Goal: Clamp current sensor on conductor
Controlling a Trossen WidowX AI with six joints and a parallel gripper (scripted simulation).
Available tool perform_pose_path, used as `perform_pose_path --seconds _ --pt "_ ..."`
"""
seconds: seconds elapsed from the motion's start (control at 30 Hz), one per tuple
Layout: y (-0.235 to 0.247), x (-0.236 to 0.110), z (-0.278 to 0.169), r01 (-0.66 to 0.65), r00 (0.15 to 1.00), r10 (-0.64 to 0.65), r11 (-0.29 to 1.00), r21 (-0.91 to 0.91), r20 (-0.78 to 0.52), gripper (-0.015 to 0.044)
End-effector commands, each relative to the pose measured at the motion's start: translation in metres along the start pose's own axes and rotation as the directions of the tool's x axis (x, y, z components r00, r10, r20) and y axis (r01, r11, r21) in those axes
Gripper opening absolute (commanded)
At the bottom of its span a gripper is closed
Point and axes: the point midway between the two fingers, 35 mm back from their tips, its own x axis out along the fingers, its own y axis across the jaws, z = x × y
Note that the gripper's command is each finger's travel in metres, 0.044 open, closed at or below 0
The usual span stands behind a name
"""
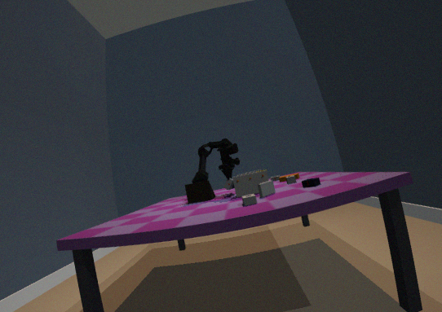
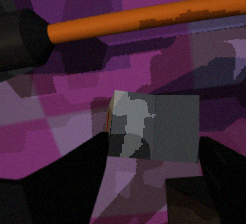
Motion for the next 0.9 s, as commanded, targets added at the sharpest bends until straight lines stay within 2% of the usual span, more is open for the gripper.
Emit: perform_pose_path --seconds 0.0,0.13,0.3,0.57,0.87 --pt "-0.001 -0.021 0.000 0.002 1.000 -0.002 1.000 -0.002 0.002 0.0000" --pt "0.000 -0.037 -0.002 -0.001 1.000 0.001 1.000 -0.001 0.001 0.0000" --pt "0.000 -0.038 -0.002 -0.003 1.000 0.003 0.999 0.035 0.008 0.0000" --pt "0.000 -0.046 -0.001 -0.030 0.998 0.014 0.955 0.296 0.056 0.0000" --pt "-0.001 -0.055 -0.001 -0.089 0.993 0.026 0.808 0.582 0.115 0.0000"
